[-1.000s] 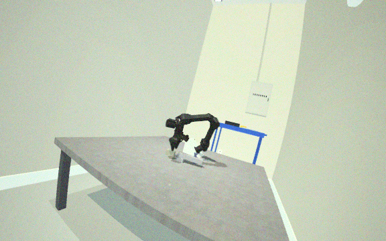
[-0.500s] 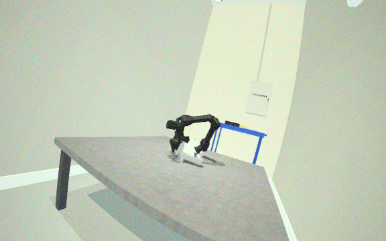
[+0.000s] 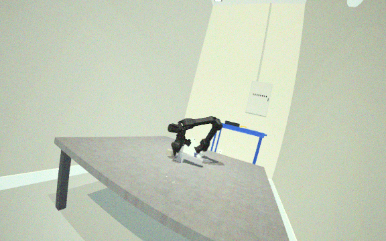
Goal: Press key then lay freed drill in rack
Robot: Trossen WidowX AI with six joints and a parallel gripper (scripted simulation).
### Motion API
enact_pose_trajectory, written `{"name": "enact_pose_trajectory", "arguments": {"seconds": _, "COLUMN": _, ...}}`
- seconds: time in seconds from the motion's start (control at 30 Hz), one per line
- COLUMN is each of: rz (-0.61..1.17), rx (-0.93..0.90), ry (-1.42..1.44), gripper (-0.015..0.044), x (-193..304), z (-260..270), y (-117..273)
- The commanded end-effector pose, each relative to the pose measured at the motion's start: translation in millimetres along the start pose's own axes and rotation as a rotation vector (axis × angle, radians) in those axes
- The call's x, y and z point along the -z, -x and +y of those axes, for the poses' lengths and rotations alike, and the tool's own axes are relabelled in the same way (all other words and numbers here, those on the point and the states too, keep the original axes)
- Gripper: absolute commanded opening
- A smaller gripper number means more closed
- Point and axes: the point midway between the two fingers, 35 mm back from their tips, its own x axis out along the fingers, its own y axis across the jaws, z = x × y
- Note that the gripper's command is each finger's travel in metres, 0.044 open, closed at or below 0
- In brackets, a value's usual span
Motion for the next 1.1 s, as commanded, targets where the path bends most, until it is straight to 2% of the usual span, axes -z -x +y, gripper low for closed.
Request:
{"name": "enact_pose_trajectory", "arguments": {"seconds": 0.0, "rz": -0.001, "rx": 0.002, "ry": -0.003, "gripper": 0.0440, "x": -5, "z": 0, "y": -5}}
{"name": "enact_pose_trajectory", "arguments": {"seconds": 0.7, "rz": -0.005, "rx": 0.002, "ry": -0.002, "gripper": 0.0440, "x": -27, "z": 2, "y": -27}}
{"name": "enact_pose_trajectory", "arguments": {"seconds": 1.07, "rz": -0.004, "rx": -0.001, "ry": 0.002, "gripper": 0.0151, "x": -24, "z": 2, "y": -25}}
